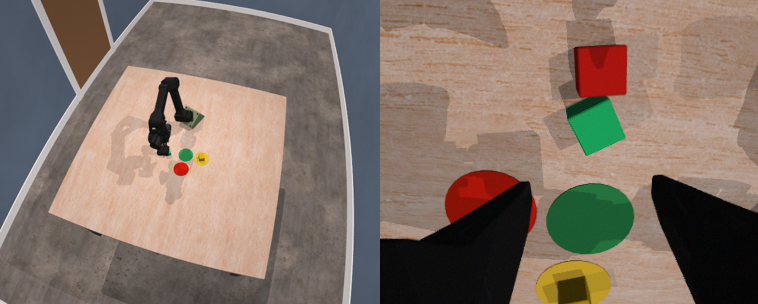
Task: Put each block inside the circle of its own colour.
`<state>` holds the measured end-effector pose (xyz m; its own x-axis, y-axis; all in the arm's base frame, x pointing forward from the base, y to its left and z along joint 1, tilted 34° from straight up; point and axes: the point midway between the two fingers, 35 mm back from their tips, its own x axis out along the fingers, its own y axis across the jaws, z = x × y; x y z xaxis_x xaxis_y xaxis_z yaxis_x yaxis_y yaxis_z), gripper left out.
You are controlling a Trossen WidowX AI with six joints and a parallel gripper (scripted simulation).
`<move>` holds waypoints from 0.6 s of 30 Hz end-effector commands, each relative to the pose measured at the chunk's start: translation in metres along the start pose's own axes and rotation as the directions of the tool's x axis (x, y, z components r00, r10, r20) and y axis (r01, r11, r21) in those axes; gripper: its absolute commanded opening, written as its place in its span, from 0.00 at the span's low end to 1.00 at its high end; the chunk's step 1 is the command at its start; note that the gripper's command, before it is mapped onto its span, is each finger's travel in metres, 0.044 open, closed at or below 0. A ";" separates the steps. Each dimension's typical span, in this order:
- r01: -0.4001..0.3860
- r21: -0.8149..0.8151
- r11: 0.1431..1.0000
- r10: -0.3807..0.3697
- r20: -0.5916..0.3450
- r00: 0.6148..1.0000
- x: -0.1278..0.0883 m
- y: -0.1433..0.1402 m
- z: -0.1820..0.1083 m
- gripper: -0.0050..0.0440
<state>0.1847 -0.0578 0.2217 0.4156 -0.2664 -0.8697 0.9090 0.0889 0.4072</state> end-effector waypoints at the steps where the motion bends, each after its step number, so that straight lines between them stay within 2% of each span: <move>1: -0.043 -0.005 0.999 0.043 -0.010 0.999 -0.007 -0.007 0.013 0.64; 5: -0.076 -0.002 0.997 0.076 0.042 0.996 -0.015 -0.020 0.033 0.64; 10: -0.084 -0.005 0.996 0.084 0.056 0.995 -0.016 -0.023 0.038 0.64; 16: -0.068 -0.005 0.998 0.068 0.046 0.997 0.042 -0.018 0.041 0.64; 18: -0.068 -0.005 0.998 0.068 0.046 0.997 0.042 -0.018 0.041 0.64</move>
<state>0.1747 -0.1028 0.1986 0.4610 -0.3010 -0.8348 0.8860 0.1035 0.4519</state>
